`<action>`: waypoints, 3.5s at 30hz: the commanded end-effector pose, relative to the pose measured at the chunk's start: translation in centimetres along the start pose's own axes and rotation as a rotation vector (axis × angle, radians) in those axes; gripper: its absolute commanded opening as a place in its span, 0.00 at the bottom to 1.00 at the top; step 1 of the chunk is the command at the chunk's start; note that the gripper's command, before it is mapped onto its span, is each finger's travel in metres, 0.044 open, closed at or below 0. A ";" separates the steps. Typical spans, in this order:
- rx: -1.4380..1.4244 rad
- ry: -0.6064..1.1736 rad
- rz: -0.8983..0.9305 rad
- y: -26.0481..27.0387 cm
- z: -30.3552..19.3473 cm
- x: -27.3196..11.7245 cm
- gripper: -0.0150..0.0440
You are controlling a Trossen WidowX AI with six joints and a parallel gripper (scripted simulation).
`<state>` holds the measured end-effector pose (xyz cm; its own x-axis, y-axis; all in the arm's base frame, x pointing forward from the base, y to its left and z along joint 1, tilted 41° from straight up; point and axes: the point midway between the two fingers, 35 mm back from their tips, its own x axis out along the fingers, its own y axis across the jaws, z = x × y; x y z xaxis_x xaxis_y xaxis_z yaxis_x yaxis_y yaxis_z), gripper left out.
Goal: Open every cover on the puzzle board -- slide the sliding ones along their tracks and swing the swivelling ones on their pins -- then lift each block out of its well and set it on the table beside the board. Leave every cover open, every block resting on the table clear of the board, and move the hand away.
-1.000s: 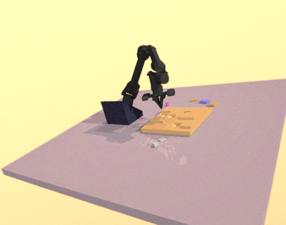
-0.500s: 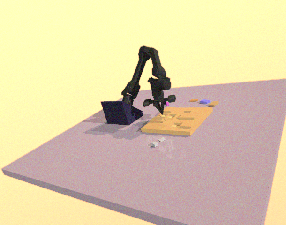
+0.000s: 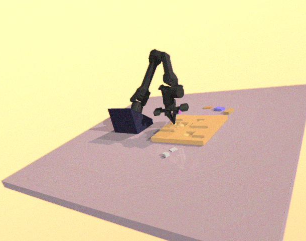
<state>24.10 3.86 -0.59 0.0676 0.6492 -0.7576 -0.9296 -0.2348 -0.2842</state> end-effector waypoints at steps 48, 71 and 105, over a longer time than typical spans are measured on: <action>0.005 0.000 -0.001 0.0 0.0 -0.2 0.25; 0.001 -0.001 -0.002 -0.1 -0.1 -6.2 0.50; 0.001 -0.002 -0.003 -0.1 0.0 -2.8 0.50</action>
<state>23.96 2.00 1.53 0.0671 0.6492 -0.7577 -0.9290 -0.2364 -0.2848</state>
